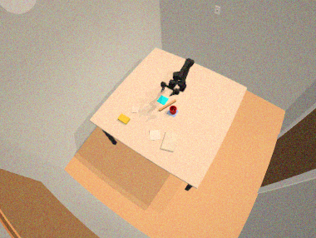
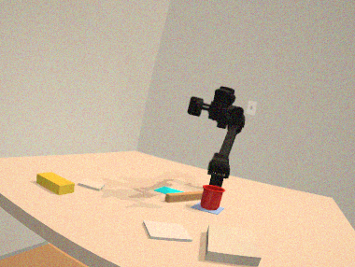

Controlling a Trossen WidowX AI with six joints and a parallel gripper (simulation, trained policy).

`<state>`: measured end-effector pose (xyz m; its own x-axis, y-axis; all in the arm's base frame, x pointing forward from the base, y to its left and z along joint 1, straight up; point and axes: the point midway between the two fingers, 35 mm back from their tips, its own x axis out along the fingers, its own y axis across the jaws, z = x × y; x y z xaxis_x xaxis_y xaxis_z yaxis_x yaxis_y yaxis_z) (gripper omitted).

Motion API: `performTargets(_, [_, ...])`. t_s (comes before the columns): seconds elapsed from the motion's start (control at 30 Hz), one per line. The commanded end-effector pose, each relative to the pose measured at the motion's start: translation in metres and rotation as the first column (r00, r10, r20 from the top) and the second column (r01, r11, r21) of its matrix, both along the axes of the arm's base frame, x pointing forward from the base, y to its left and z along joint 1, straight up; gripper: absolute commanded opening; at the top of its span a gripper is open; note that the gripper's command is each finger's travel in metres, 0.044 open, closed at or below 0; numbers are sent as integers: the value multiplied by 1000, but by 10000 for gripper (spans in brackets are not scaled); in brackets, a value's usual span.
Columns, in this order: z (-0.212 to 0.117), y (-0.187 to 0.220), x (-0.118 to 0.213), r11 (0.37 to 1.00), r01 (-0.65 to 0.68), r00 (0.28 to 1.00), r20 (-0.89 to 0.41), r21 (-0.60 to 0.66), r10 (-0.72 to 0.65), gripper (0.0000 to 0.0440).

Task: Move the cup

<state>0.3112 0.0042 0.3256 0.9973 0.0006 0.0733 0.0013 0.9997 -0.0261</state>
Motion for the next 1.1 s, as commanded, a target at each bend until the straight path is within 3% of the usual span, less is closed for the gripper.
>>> performTargets(0.0, [1,0,0,1000,-1,1000,-1,0,1,374])
performTargets(0.37, [2,3,3,1000,-8,997,-71,21,9,86])
performTargets(0.43, [1,4,4,999,-9,996,-93,31,12,56])
performTargets(0.7, [2,12,12,995,-27,984,-170,94,43,105])
performTargets(1.07, [0,22,21,980,-26,954,-289,197,83,100])
